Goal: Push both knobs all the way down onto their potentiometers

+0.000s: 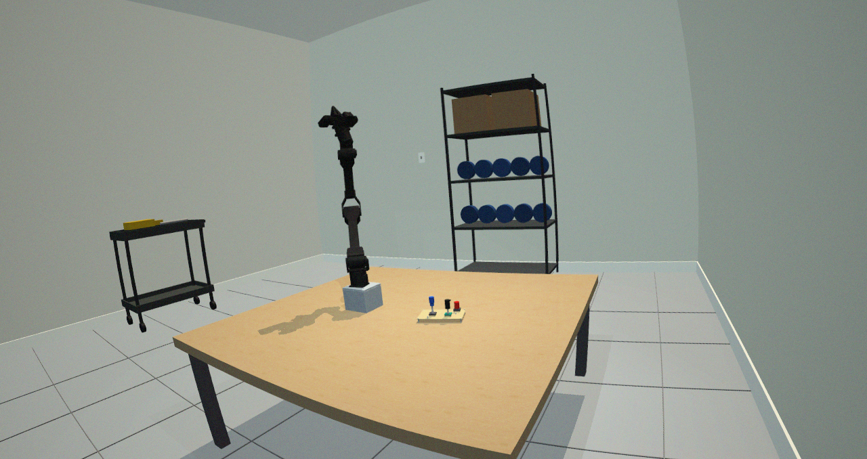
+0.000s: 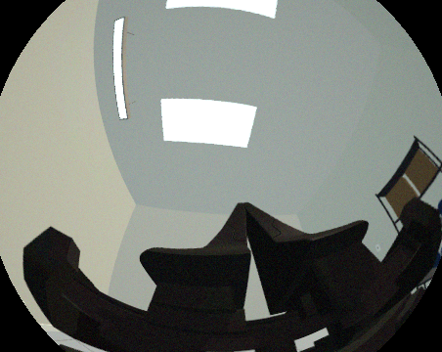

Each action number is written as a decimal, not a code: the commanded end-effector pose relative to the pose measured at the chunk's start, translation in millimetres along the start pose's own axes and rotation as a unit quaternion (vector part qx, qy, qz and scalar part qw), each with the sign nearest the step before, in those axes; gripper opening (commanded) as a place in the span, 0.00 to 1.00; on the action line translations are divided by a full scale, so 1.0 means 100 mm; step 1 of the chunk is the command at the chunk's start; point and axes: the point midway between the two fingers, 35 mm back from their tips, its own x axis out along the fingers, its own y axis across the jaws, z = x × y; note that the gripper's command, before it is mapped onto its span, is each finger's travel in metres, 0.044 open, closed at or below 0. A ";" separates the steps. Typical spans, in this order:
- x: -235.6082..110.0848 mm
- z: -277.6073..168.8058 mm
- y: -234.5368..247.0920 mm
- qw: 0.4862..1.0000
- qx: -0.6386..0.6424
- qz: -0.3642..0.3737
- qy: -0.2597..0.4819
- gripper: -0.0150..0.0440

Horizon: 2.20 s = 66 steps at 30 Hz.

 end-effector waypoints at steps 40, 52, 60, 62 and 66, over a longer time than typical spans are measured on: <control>-1.60 2.84 1.85 0.821 0.317 0.355 -0.315 0.25; -2.62 3.55 2.03 0.694 0.367 0.491 -0.379 0.25; -3.38 3.88 2.05 0.596 0.380 0.581 -0.404 0.25; -3.56 3.94 2.04 0.571 0.382 0.602 -0.407 0.25; -3.93 4.04 2.00 0.520 0.381 0.644 -0.412 0.25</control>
